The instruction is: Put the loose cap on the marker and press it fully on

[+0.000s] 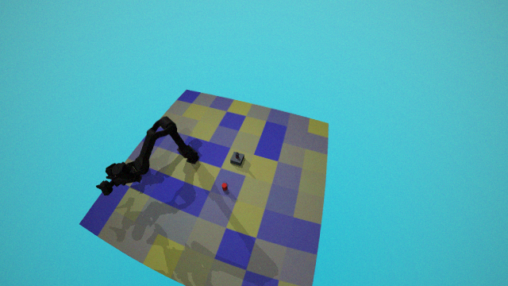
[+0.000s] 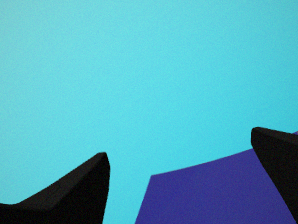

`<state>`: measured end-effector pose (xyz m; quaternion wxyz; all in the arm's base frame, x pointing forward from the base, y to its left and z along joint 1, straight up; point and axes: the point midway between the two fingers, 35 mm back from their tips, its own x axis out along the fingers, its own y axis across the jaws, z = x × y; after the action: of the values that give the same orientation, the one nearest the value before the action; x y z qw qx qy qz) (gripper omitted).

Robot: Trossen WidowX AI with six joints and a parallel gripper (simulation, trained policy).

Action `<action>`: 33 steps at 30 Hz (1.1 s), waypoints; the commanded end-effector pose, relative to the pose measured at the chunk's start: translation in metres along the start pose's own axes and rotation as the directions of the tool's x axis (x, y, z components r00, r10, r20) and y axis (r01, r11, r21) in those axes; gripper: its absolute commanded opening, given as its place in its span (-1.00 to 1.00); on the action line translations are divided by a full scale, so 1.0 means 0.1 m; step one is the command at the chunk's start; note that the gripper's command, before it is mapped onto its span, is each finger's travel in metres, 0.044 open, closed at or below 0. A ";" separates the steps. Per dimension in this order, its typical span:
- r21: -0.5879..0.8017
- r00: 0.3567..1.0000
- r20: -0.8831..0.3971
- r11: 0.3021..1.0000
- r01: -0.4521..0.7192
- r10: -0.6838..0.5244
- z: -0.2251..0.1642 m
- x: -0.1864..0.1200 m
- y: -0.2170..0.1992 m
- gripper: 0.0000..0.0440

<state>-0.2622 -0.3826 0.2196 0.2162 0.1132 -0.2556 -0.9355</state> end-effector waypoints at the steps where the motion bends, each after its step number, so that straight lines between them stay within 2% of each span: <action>1: 0.004 1.000 -0.006 1.000 -0.003 0.003 -0.02 -0.01 0.02 0.70; 7: 0.027 0.998 -0.052 0.999 -0.021 0.022 -0.13 -0.09 0.12 -0.01; 9: 0.035 0.997 -0.069 0.999 -0.026 0.028 -0.17 -0.12 0.16 -0.17; 33: 0.100 0.969 -0.241 0.994 -0.039 0.062 -0.50 -0.47 0.51 0.07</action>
<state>-0.1961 -0.4174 0.2049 0.2570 0.2194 -0.2675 -0.9024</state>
